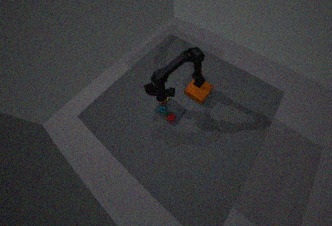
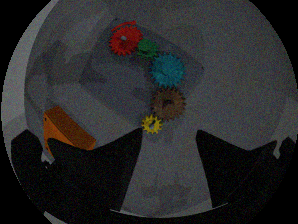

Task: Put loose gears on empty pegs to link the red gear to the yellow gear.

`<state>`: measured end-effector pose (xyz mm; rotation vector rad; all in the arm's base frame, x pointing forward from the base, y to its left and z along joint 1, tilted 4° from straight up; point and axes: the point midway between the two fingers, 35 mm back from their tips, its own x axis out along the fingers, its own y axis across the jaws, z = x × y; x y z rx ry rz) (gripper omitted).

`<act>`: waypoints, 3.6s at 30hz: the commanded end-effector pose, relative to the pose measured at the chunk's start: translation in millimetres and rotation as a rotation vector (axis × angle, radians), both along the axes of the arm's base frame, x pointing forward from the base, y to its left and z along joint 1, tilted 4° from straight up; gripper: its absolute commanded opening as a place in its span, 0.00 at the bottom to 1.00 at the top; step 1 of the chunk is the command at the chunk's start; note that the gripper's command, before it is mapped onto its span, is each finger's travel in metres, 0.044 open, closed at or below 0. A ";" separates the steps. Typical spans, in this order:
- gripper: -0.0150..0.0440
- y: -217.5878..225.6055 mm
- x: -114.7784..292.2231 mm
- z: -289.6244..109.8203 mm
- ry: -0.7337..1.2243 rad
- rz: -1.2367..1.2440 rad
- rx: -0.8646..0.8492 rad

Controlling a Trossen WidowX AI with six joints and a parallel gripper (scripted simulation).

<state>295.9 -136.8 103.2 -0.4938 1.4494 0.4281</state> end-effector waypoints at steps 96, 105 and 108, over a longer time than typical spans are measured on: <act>1.00 382.9 -108.7 45.2 -0.006 0.002 0.024; 1.00 382.9 -108.7 45.2 -0.006 0.002 0.024; 1.00 382.9 -108.7 45.2 -0.006 0.002 0.024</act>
